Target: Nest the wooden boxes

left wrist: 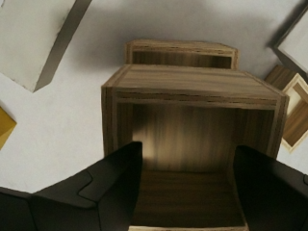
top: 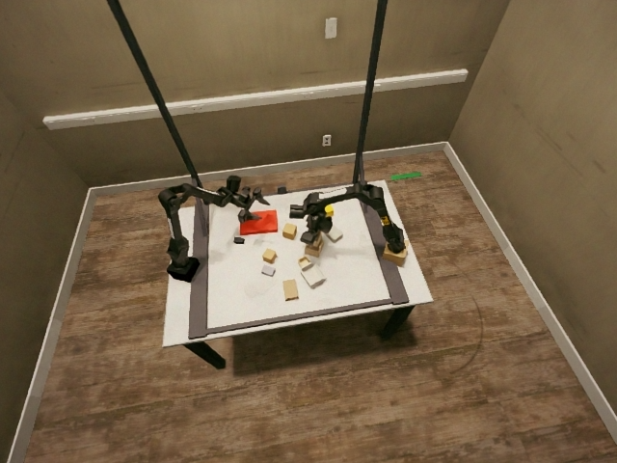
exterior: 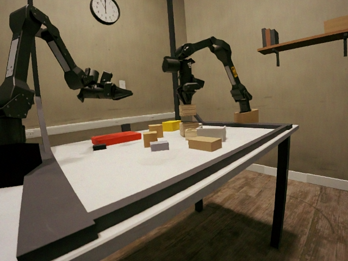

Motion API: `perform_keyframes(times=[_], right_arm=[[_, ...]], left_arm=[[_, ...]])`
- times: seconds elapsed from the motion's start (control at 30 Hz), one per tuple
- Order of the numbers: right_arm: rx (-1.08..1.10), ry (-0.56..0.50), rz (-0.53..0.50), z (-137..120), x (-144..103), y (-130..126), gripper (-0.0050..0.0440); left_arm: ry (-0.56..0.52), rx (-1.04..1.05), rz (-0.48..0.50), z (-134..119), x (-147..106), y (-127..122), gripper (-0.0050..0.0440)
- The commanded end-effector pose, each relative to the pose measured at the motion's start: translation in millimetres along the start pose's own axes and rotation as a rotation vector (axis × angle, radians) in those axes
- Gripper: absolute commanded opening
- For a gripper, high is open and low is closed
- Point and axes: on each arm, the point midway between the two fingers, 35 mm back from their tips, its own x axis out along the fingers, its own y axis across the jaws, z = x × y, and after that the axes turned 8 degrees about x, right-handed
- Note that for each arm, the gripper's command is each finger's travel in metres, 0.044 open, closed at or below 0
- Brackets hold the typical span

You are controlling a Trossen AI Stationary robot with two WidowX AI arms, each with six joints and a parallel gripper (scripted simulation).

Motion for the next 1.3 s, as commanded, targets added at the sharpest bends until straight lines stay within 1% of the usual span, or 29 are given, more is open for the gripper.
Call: perform_keyframes(times=[0.0, 0.23, 0.33, 0.53, 0.57, 0.73, 0.87, 1.13, 1.27], right_arm=[[0.009, -0.005, 0.005, 4.4, -2.4, 0.8, 0.04], [0.009, -0.005, 0.005, 4.4, -2.4, 0.8, 0.04], [0.009, -0.005, 0.005, 4.4, -2.4, 0.8, 0.04], [0.009, -0.005, 0.005, 4.4, -2.4, 0.8, 0.04], [0.009, -0.005, 0.005, 4.4, -2.4, 0.8, 0.04], [0.009, -0.005, 0.005, 4.4, -2.4, 0.8, 0.04], [0.009, -0.005, 0.005, 4.4, -2.4, 0.8, 0.04], [0.009, -0.005, 0.005, 4.4, -2.4, 0.8, 0.04], [0.009, -0.005, 0.005, 4.4, -2.4, 0.8, 0.04]], left_arm=[[0.002, -0.002, -0.006, 0.3, 3.8, 0.4, 0.0261], [0.002, -0.002, -0.005, 0.2, 13.8, 0.4, 0.0261], [0.005, -0.001, -0.007, 0.1, 13.9, 0.3, 0.0261], [0.002, -0.002, -0.005, 0.2, 24.5, 0.5, 0.0261], [0.024, 0.001, -0.014, -2.8, 16.1, -0.8, 0.0261], [0.016, 0.0, -0.01, 1.0, 19.1, 0.2, 0.0261], [0.024, 0.0, -0.014, 1.5, 16.7, 0.1, 0.0261], [0.003, 0.0, -0.004, 3.3, 30.6, -0.8, 0.0261], [0.002, 0.0, -0.005, 2.7, 32.2, -0.7, 0.0261]])
